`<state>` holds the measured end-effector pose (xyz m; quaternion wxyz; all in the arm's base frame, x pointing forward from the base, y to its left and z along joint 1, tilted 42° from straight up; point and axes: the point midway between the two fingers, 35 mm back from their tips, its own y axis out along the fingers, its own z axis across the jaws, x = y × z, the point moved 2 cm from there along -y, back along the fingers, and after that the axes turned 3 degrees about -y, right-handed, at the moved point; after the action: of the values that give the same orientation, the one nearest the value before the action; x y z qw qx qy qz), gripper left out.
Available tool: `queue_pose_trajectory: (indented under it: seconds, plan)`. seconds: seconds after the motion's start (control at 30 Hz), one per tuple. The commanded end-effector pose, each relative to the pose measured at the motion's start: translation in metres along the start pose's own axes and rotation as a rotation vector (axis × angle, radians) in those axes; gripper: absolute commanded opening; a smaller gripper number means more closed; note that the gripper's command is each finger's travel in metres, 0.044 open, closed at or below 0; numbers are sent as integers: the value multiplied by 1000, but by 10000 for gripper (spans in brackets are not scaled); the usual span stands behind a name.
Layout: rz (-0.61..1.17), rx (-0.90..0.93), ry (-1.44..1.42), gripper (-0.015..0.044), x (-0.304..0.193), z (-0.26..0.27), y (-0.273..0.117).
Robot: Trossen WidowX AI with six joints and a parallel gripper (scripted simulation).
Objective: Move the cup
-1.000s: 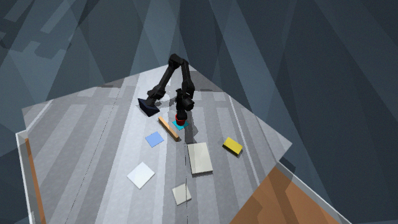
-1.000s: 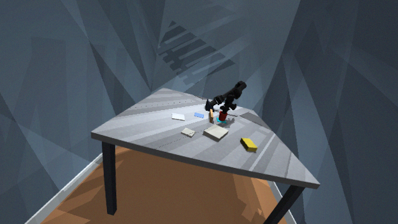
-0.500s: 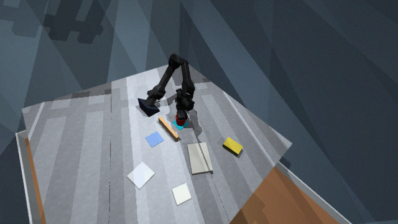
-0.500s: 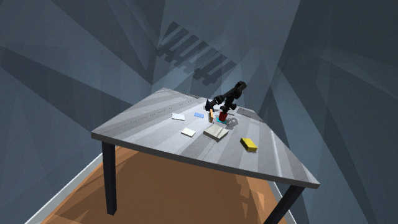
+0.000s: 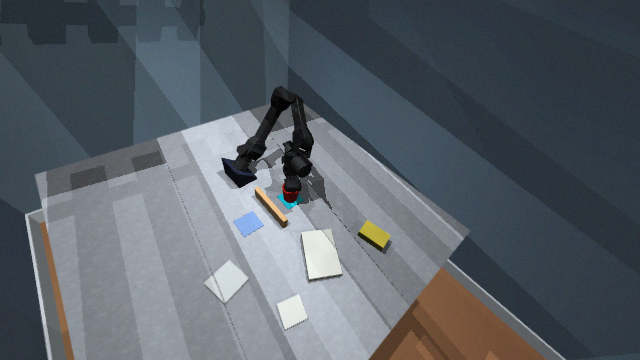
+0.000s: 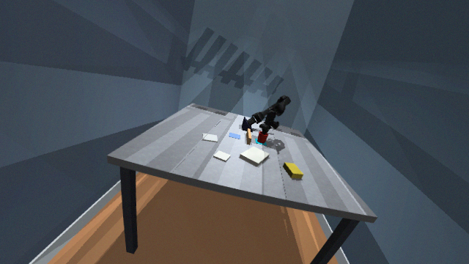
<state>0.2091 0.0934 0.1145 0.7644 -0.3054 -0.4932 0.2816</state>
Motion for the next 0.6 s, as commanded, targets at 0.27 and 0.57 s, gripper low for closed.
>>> queue_pose_trajectory:
  seconds: [0.27,0.57]
  plan:
    - [4,-2,-3,128,0,-1,-14]
    - [3,-1,-2,128,0,-2,-25]
